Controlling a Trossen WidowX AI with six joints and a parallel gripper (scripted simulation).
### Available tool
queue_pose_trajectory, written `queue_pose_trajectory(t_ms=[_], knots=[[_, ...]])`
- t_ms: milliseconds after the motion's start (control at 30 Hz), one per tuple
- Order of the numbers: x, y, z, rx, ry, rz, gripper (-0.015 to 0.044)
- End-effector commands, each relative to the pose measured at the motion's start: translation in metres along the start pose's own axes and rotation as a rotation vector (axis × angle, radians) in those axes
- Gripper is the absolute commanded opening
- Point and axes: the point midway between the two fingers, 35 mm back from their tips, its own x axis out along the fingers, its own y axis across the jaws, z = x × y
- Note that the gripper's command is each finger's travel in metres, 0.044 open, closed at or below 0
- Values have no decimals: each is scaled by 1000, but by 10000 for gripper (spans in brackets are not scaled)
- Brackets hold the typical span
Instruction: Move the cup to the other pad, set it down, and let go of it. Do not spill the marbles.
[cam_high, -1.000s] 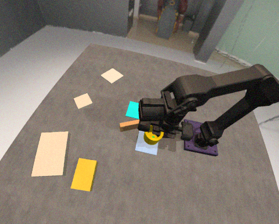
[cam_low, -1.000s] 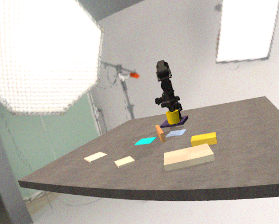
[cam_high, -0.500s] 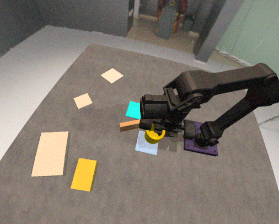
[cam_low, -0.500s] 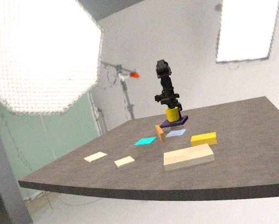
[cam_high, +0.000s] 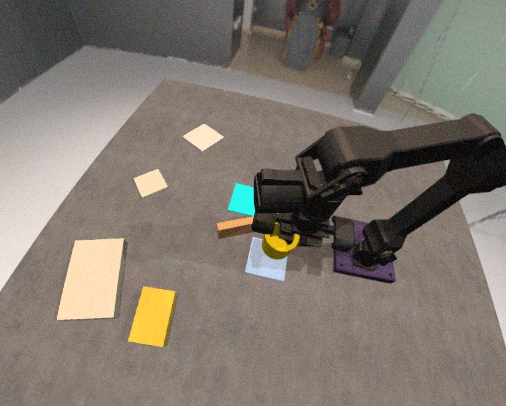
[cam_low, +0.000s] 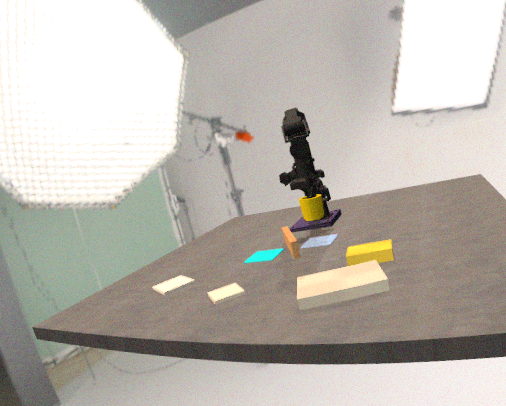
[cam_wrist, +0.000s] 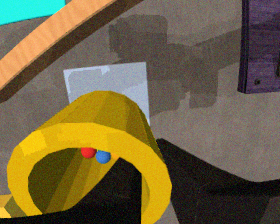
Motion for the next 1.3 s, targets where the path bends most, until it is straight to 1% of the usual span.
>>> queue_pose_trajectory(t_ms=[0, 1267], knots=[[0, 4, 5, -2, 0, 4, 0], [-3, 36, 68, 1, -8, 13, 0]])
